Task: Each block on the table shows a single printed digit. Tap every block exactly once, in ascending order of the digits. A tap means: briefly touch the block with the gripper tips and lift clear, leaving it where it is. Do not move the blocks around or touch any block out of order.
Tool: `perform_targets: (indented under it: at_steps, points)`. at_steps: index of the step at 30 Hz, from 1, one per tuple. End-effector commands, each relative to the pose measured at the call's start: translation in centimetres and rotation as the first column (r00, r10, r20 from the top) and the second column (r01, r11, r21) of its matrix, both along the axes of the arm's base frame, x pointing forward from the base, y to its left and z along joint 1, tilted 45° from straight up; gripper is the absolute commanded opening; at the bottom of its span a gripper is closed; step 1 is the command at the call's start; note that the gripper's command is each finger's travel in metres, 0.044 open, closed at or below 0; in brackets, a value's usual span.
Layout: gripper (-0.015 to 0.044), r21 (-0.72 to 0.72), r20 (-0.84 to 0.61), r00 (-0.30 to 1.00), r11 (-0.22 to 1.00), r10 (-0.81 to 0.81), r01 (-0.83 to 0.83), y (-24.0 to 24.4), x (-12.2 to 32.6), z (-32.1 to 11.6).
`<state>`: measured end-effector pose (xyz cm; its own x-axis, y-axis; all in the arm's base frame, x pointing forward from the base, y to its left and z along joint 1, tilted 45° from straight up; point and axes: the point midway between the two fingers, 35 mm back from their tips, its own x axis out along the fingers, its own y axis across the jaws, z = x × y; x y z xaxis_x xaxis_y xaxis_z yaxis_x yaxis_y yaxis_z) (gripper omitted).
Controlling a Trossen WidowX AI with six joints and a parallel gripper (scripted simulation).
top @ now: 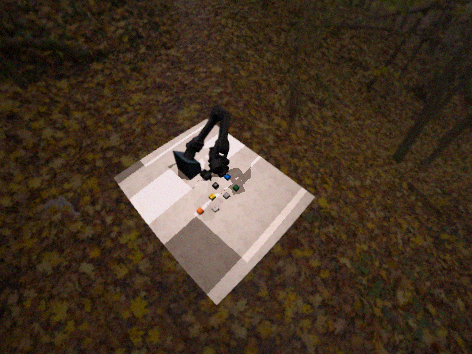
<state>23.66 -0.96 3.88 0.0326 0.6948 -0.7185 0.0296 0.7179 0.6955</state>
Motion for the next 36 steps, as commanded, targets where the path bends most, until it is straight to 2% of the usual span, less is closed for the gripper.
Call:
perform_targets:
  at_steps: [1, 21, 28, 36]
  points:
    - [0.0400, 0.009, -0.013, 1.000, 1.000, -0.009, 0.009, 0.9, -1.0, 0.4]
    - [0.0400, 0.008, -0.013, 1.000, 1.000, -0.009, 0.009, 1.0, -0.9, 0.6]
    - [0.0400, 0.012, -0.012, 1.000, 1.000, -0.009, 0.009, 7.5, 0.0, 7.1]
    - [0.0400, 0.013, -0.012, 1.000, 1.000, -0.009, 0.009, 7.7, 0.0, 7.3]
